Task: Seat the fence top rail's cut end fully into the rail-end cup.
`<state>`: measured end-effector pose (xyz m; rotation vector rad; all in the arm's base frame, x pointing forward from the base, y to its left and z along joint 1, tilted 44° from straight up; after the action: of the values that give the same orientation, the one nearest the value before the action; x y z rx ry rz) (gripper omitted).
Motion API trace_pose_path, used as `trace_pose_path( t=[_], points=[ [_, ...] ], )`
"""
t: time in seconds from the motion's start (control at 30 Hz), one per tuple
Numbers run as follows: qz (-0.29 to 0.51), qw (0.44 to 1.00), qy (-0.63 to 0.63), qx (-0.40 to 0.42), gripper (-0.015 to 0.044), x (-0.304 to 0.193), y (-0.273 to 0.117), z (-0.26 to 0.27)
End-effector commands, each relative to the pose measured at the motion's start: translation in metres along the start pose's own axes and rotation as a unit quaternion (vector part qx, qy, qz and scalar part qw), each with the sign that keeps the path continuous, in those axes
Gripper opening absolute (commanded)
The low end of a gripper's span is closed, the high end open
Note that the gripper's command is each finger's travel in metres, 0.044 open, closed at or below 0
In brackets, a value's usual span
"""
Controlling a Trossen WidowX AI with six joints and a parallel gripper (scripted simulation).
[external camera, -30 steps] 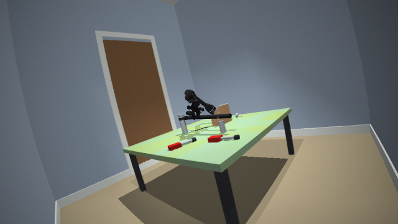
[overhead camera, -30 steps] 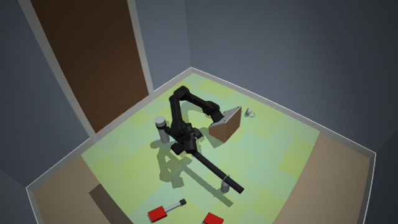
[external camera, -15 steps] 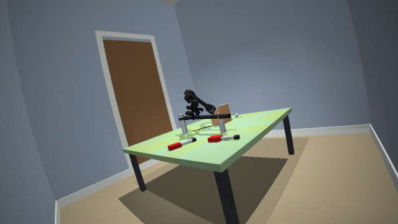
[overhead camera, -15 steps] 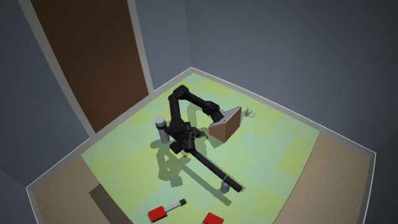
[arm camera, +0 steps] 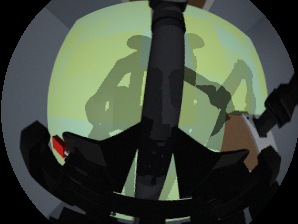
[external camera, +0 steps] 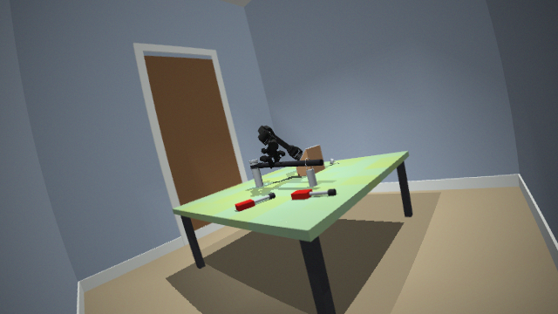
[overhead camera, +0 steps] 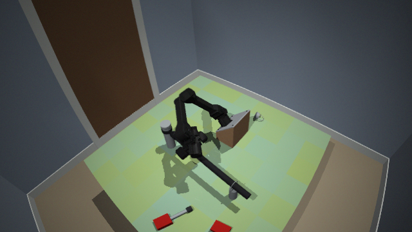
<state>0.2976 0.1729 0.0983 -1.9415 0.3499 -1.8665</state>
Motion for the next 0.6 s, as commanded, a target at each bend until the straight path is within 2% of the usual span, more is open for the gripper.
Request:
trace_pose_path(
  t=[0.0, 0.57],
  points=[
    [0.001, 1.0, -0.001, 0.001, 0.0, -0.0001, -0.0003, 0.0006],
    [0.001, 1.0, -0.003, 0.002, 0.0, -0.0007, -0.0006, 0.0021]
  ],
)
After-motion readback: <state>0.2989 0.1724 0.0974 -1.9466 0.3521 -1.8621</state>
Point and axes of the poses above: the point midway between the two fingers, 35 mm back from their tips, its own y axis out along the fingers, its own z axis across the jaws, x = y × z, the point moved 10 cm from there along -y, back along the fingers, and after that the axes turned 4 degrees about -y, right-handed, at the moved point
